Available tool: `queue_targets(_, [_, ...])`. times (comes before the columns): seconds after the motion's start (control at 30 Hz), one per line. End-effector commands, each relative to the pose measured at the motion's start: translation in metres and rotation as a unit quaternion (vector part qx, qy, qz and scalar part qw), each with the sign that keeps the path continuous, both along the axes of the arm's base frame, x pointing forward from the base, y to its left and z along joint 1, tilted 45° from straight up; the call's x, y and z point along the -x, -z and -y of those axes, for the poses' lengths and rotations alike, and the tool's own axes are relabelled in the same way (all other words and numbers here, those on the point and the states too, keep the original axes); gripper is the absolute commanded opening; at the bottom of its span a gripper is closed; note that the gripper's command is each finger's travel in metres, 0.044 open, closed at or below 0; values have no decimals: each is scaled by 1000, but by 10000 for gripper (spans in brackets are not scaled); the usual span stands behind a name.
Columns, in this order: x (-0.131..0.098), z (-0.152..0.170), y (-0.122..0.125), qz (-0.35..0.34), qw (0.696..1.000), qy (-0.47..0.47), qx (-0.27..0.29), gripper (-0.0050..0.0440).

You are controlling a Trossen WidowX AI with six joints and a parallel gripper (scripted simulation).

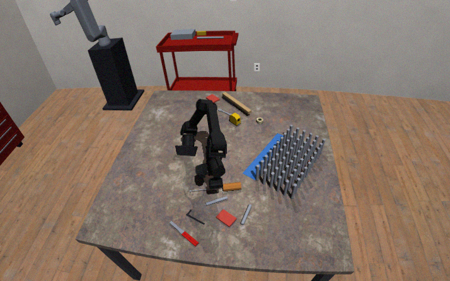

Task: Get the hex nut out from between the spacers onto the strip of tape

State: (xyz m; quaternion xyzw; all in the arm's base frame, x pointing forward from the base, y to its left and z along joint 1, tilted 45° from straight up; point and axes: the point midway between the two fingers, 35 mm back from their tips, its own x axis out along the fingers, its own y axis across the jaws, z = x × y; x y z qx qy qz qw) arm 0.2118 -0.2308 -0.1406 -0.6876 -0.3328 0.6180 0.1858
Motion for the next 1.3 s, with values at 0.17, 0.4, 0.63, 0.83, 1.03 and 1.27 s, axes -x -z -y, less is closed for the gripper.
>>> queue_targets(0.17, [-2, 9, -8, 4, 1000, -2, 4, 400])
queue_targets(0.4, [-2, 9, -8, 4, 1000, -2, 4, 400])
queue_targets(0.63, [-2, 9, -8, 4, 1000, -2, 4, 400])
queue_targets(0.83, [-12, 10, -11, -12, 1000, -14, 23, 400])
queue_targets(1.03, [-74, 0, -34, -92, 983, -70, 143, 400])
queue_targets(1.27, [-88, -8, -36, -112, 975, -81, 173, 400])
